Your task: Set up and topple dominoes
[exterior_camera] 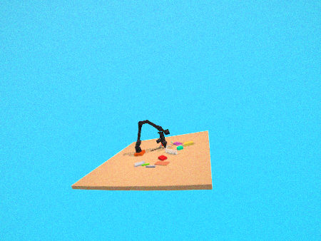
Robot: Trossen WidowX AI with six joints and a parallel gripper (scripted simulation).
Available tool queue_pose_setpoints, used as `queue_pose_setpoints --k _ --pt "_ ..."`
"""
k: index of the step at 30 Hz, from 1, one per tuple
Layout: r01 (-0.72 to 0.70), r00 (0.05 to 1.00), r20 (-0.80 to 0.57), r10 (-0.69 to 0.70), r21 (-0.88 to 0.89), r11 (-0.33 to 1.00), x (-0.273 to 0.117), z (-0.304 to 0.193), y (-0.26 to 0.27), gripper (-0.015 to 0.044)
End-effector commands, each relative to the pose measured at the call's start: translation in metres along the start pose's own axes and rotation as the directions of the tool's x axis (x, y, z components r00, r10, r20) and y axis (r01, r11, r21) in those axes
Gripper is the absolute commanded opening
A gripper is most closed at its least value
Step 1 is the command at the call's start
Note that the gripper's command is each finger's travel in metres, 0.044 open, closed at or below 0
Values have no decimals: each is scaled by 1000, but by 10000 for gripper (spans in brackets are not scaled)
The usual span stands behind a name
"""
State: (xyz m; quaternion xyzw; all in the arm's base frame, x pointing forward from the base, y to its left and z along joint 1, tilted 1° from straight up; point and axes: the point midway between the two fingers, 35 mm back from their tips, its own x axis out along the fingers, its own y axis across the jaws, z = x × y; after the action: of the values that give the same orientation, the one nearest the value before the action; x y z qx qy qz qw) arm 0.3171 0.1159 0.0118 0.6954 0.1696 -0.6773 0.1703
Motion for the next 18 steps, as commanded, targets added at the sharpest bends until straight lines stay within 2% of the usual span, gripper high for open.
queue_pose_setpoints --k 1,5,13,18 --pt "-6 1000 5 6 0 1000 1 2 1 125" --pt "-6 1000 5 6 0 1000 1 2 1 23" --pt "-6 1000 5 6 0 1000 -1 1 1 23" --pt "-6 1000 4 6 0 1000 -53 -2 0 23"
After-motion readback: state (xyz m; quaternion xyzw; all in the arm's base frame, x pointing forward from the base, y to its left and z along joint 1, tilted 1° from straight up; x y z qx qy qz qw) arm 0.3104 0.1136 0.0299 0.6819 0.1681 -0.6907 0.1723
